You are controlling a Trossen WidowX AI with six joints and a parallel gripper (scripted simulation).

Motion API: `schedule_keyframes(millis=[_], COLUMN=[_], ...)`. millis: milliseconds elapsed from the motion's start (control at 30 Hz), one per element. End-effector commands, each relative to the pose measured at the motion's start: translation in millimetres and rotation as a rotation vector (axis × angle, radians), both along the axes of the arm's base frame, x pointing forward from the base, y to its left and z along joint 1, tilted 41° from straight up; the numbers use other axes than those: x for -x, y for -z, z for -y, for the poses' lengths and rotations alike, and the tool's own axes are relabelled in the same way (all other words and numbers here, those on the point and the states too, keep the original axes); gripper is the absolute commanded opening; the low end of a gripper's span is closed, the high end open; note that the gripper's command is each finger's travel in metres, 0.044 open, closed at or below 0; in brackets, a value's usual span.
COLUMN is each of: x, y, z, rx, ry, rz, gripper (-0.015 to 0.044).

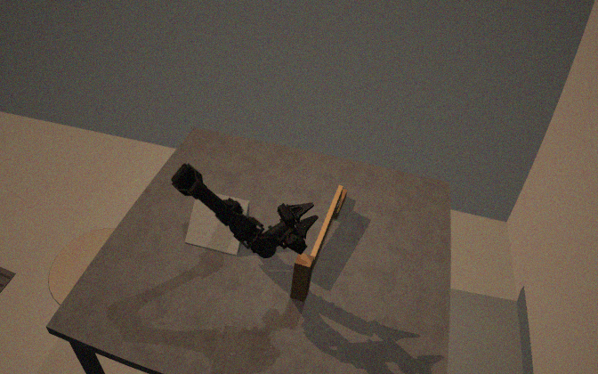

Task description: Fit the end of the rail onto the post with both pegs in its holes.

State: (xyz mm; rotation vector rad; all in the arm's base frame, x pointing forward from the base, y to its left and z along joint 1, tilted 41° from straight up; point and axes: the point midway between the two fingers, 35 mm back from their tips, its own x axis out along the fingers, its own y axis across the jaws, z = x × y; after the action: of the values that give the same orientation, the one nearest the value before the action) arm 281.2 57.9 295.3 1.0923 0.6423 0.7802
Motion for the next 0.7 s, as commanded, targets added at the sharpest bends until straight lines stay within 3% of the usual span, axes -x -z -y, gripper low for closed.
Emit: schedule_keyframes(millis=[0,333,667], x=[0,-31,-68], y=[0,39,121], z=[-2,-38,-39], rx=[0.001,0.205,0.724], ry=[-0.007,-0.041,-0.037], rz=[0.000,0.013,-0.001], gripper=[0.0426,0.0440,0.0440])
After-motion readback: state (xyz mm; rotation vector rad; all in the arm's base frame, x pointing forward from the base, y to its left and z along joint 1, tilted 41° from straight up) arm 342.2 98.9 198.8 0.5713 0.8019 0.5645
